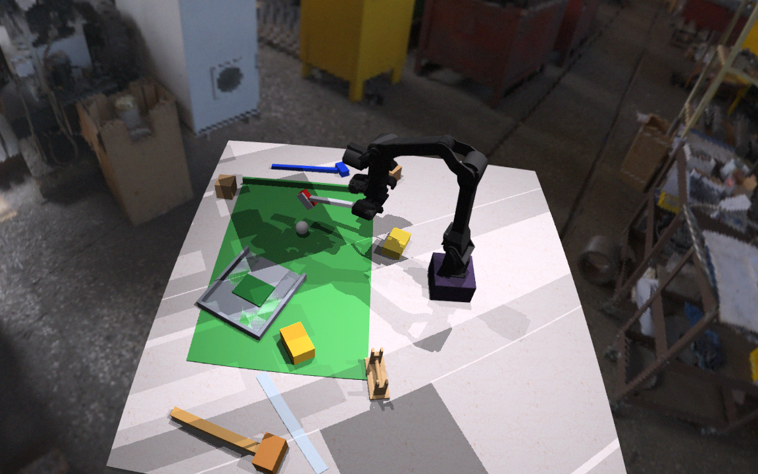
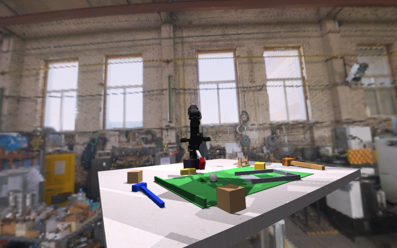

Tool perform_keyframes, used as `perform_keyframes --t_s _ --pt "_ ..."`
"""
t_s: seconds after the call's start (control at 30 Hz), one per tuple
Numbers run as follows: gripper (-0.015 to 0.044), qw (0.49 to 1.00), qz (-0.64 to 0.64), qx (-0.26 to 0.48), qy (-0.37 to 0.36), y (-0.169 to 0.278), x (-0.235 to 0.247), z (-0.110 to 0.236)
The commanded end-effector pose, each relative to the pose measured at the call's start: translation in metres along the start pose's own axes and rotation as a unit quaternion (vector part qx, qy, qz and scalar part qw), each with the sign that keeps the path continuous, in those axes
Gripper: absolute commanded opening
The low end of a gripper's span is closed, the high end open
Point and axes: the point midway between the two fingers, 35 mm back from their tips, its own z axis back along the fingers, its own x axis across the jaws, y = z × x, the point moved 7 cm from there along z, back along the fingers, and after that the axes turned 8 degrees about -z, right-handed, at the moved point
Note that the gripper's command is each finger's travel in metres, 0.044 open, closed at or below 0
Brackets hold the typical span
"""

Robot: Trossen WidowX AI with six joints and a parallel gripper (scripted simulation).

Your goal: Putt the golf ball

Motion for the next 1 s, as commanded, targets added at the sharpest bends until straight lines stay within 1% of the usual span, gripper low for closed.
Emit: perform_keyframes --t_s 0.0,0.1,0.33,0.87,0.97 --pt "0.0000 1.000 -0.004 0.001 0.002 0.000 -0.001 -0.017" --pt "0.0000 1.000 -0.004 0.001 0.002 0.001 -0.001 -0.028" --pt "0.0000 1.000 -0.004 0.001 0.002 0.001 -0.001 -0.033" --pt "0.0000 1.000 -0.004 0.001 0.002 0.001 -0.001 -0.058" --pt "0.0000 1.000 -0.001 0.004 0.000 0.001 -0.001 -0.056"
